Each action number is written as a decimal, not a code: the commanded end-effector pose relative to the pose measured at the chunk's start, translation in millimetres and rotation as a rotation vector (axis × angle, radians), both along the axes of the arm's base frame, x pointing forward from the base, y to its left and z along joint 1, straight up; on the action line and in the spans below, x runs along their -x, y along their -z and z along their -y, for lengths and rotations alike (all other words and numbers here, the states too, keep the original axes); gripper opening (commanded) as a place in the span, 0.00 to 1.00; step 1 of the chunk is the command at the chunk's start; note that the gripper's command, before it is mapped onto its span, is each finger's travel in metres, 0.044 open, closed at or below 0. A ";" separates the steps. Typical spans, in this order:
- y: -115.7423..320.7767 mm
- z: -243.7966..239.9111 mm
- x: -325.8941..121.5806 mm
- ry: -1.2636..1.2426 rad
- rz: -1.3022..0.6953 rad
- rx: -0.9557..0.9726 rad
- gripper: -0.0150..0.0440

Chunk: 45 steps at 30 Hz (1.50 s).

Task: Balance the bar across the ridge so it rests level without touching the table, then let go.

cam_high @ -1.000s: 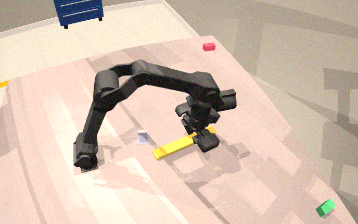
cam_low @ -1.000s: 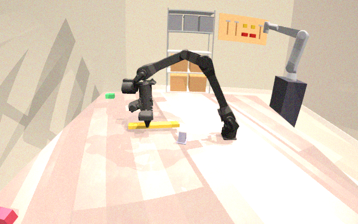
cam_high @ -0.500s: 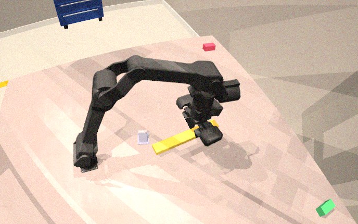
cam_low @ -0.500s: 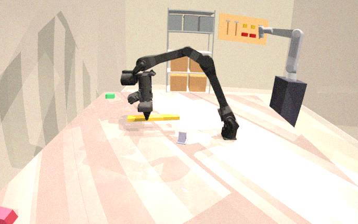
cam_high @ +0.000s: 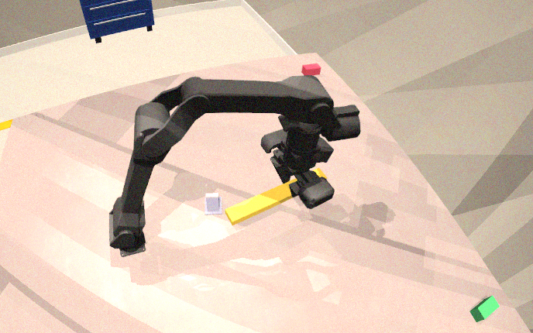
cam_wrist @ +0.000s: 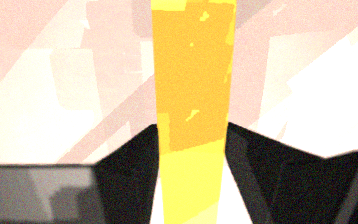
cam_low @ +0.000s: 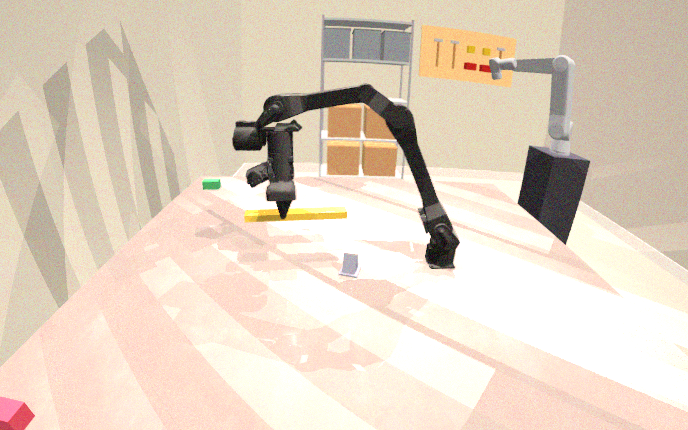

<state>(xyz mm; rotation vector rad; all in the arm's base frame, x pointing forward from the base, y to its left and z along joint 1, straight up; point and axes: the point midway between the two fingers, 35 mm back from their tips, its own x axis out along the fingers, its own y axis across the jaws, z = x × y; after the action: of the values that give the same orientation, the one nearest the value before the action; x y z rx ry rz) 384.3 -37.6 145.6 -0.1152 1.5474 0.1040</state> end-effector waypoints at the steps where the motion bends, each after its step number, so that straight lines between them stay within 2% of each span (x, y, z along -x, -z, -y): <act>1: -6.8 -9.1 8.4 -0.081 0.008 -0.001 0.25; 26: -9.6 -70.1 84.9 -0.771 0.002 0.009 0.25; 45: -1.0 -103.4 145.7 -1.155 -0.001 0.014 0.25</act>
<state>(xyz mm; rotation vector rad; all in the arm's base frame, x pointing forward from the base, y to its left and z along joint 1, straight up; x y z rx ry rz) 247.9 61.0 145.9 -0.9689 1.3385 0.9594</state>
